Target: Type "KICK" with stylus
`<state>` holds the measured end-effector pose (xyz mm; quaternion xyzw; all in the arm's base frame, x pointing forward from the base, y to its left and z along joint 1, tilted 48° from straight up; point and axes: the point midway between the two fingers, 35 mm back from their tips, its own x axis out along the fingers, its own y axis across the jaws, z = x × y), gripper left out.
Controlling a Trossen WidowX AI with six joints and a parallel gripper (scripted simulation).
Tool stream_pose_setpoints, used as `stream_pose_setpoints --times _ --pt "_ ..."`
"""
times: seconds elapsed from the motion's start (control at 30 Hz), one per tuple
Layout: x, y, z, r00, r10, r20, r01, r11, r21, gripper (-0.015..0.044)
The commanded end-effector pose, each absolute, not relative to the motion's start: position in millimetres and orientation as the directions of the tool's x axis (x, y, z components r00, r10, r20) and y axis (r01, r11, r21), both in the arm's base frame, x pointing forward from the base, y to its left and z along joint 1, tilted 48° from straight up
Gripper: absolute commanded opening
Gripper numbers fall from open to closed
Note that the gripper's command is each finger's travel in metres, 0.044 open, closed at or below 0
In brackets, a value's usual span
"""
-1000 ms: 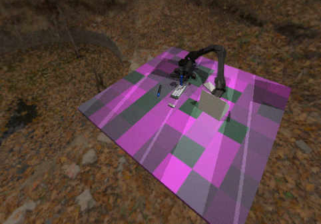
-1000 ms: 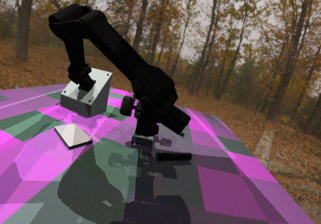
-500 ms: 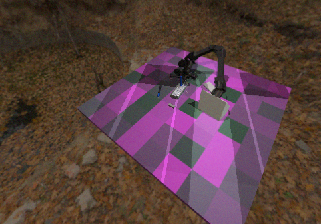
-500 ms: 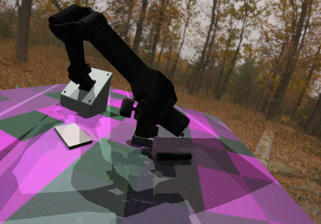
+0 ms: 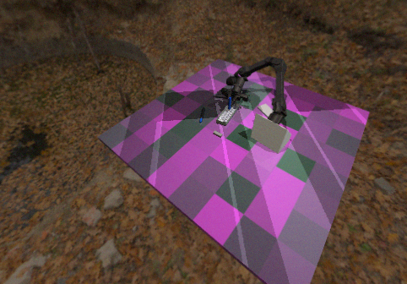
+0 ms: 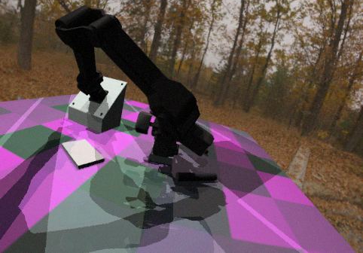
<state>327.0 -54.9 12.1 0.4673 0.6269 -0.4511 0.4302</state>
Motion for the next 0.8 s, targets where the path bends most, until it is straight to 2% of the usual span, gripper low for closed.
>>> stream_pose_setpoints --times 0.0,0.37,0.77 --pt "327 -55 12 -0.194 0.193 -0.962 0.973 0.160 -0.164 0.0081" --pt "327 -27 37 -0.194 0.195 -0.962 0.973 0.160 -0.163 0.0081" --pt "325 -29 34 -0.199 0.191 -0.961 0.972 0.164 -0.169 0.0081"
